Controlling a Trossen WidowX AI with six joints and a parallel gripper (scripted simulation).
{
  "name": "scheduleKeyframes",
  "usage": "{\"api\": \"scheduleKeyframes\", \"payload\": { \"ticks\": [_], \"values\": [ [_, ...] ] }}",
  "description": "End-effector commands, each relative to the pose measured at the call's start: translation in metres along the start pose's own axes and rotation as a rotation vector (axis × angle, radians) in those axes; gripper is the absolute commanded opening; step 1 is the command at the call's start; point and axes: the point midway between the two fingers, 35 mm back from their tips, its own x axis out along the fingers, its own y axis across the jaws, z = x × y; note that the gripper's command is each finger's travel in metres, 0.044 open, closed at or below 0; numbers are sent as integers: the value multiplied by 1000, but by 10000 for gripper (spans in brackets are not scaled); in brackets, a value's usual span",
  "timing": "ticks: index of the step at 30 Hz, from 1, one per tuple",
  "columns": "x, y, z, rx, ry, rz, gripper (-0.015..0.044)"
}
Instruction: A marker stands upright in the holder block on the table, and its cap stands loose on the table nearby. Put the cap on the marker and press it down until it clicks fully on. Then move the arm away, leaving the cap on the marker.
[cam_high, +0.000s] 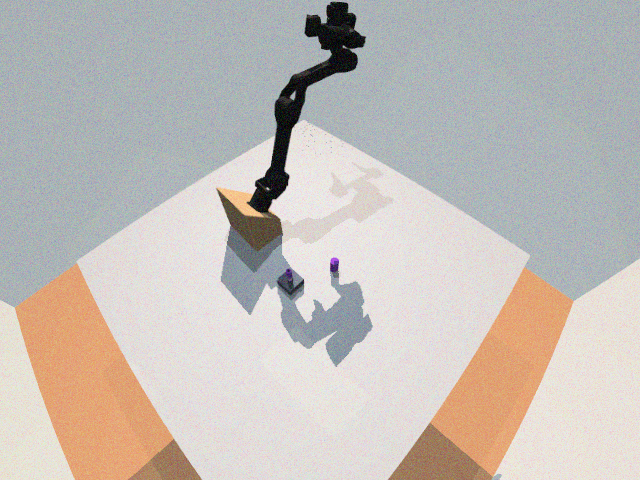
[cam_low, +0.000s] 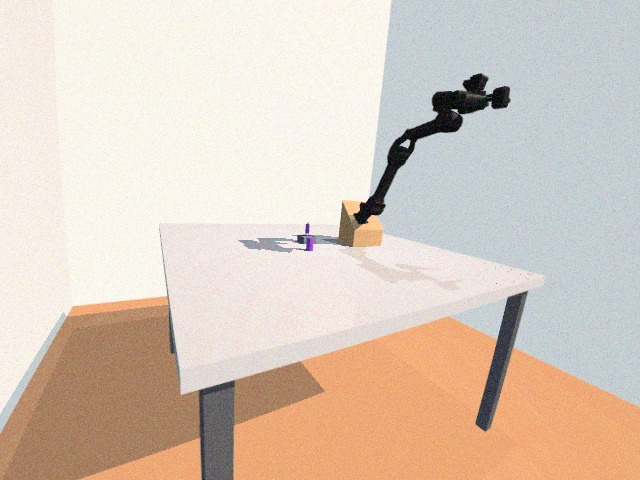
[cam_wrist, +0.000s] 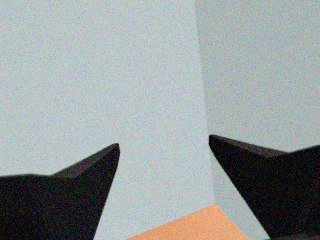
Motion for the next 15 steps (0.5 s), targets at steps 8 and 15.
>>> {"api": "scheduleKeyframes", "payload": {
  "ticks": [8,15],
  "values": [
    [-16,-70,-42,87,31,-200,248],
    [-57,-140,-84,216,24,-461,248]
  ]
}}
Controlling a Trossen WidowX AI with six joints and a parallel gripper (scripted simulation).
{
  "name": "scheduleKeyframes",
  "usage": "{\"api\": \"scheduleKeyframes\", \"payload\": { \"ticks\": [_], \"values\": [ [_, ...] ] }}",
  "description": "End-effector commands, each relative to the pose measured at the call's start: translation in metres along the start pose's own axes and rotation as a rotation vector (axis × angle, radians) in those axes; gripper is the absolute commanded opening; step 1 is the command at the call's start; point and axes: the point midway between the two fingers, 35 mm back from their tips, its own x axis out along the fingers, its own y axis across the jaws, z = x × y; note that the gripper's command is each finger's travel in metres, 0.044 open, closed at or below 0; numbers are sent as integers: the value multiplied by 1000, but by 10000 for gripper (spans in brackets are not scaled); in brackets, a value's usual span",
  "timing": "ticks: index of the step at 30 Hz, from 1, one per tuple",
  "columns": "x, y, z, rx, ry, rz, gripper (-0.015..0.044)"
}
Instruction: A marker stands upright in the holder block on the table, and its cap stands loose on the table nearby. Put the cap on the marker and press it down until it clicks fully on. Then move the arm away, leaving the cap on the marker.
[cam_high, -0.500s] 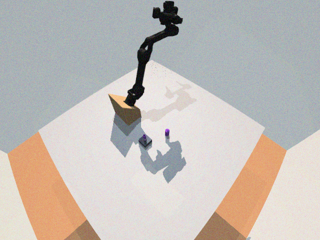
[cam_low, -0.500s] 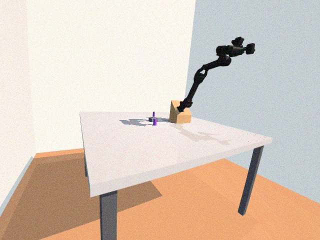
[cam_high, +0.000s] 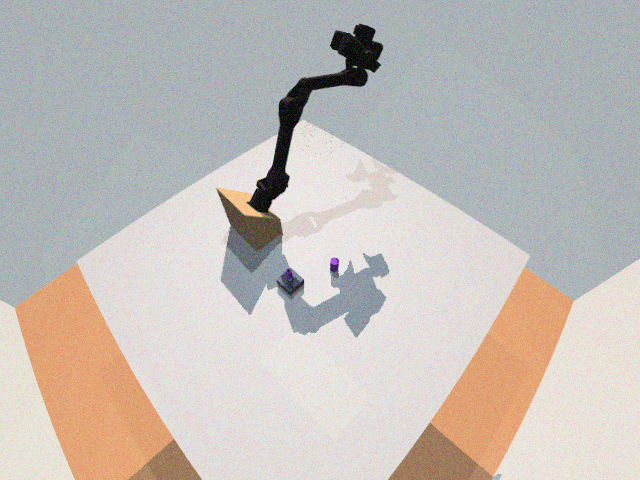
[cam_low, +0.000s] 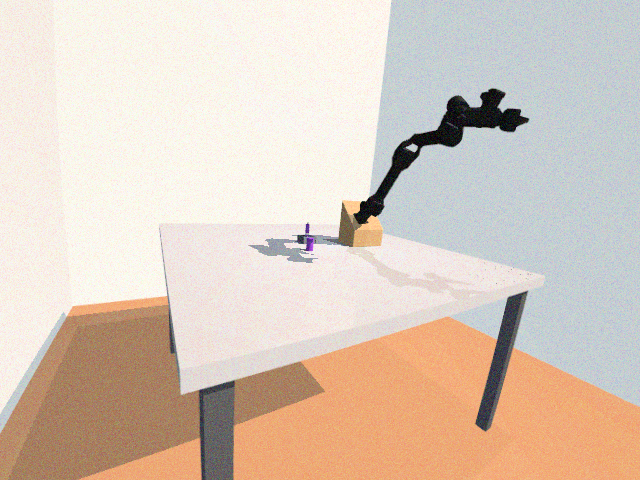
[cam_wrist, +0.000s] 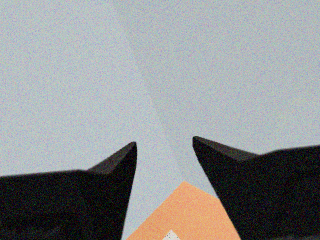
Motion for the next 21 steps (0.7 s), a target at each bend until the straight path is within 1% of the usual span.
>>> {"api": "scheduleKeyframes", "payload": {
  "ticks": [1,5,9,15,21],
  "values": [
    [-11,-46,-18,65,6,-135,248],
    [-37,-102,-48,166,43,-307,248],
    [-60,-129,-54,201,40,-435,248],
    [-102,-173,-82,290,62,-604,248],
    [-178,-215,-122,414,68,-850,248]
  ]
}}
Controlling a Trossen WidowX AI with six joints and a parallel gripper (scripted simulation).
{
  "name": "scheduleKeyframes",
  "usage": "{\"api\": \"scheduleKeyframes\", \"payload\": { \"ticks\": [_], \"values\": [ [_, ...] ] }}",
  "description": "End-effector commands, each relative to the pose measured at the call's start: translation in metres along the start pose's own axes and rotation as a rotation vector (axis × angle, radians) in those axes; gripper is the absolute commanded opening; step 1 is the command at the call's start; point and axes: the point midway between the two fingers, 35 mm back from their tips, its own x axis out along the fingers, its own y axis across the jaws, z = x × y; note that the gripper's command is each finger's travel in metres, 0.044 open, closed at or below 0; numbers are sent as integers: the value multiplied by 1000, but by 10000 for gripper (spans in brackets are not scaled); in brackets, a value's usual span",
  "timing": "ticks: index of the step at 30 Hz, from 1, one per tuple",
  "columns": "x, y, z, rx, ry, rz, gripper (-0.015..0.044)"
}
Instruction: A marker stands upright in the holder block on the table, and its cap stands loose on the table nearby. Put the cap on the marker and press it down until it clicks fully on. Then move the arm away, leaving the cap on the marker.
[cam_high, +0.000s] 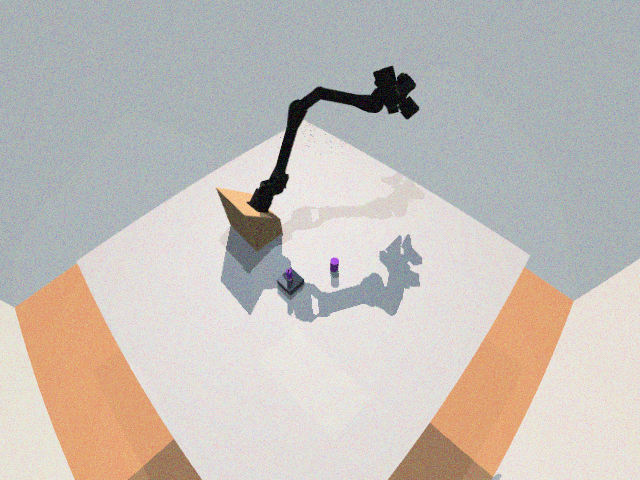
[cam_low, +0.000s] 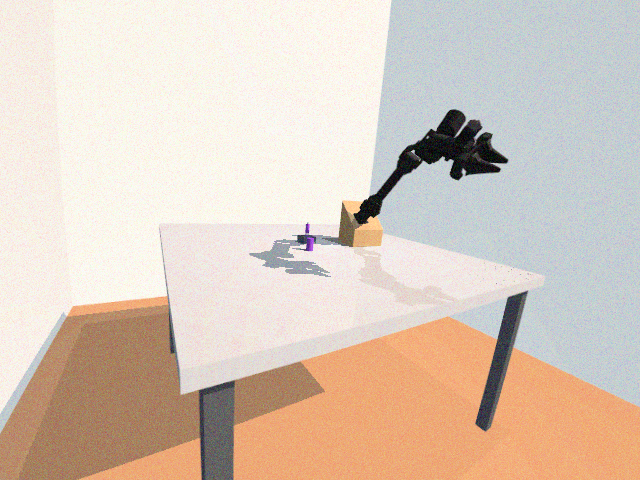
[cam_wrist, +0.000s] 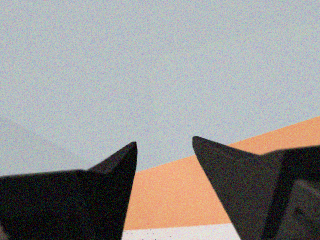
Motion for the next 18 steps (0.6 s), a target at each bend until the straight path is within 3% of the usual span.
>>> {"api": "scheduleKeyframes", "payload": {
  "ticks": [1,9,18],
  "values": [
    [-16,-61,-14,86,3,-149,248],
    [-78,-176,-48,275,21,-482,248],
    [-196,-273,-103,527,12,-881,248]
  ]
}}
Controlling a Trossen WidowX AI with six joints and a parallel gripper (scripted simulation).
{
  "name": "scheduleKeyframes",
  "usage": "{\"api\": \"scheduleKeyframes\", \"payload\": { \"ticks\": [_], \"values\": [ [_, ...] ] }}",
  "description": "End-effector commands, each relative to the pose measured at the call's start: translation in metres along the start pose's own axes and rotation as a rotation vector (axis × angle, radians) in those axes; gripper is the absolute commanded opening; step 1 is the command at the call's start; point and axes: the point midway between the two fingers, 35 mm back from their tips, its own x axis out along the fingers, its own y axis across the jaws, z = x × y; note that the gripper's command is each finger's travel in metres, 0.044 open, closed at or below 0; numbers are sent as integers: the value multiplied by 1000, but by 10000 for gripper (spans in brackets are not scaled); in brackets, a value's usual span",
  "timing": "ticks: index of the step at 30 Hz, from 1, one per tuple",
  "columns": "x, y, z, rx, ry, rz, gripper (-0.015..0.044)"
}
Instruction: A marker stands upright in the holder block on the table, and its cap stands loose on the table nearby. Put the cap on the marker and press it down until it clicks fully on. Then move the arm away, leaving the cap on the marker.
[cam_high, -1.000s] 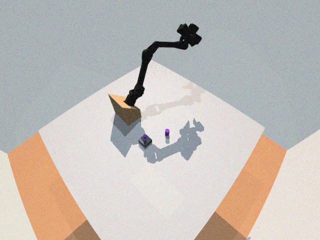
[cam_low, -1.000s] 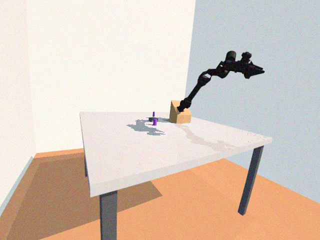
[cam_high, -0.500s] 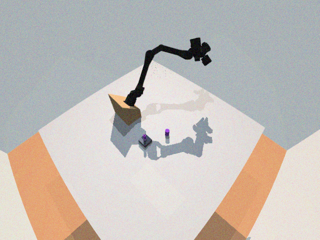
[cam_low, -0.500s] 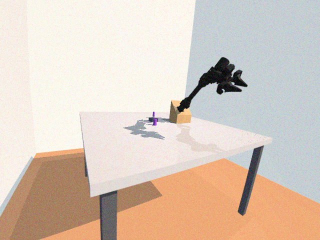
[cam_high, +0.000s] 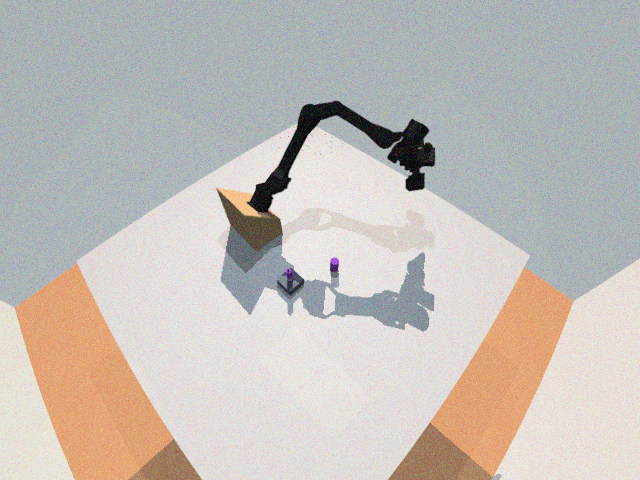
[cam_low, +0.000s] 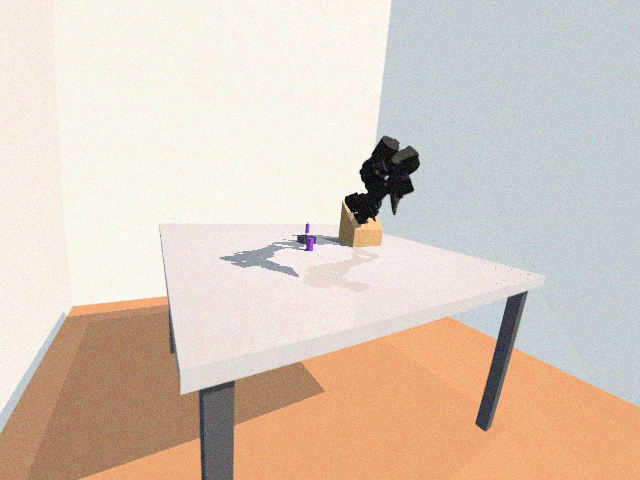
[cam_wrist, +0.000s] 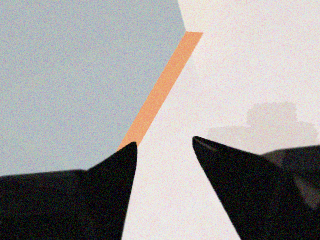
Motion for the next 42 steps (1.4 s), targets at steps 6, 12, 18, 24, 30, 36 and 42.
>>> {"api": "scheduleKeyframes", "payload": {
  "ticks": [6,12,18,24,30,36,42],
  "values": [
    [-30,-113,-9,200,-1,-274,248],
    [-78,-201,-38,418,30,-490,248],
    [-136,-266,-87,689,82,-668,248],
    [-199,-300,-152,1025,155,-792,248],
    [-228,-304,-187,1228,202,-819,248],
    [-208,-318,-203,1229,201,-819,248],
    [-200,-323,-208,1228,202,-817,248]
  ]
}}
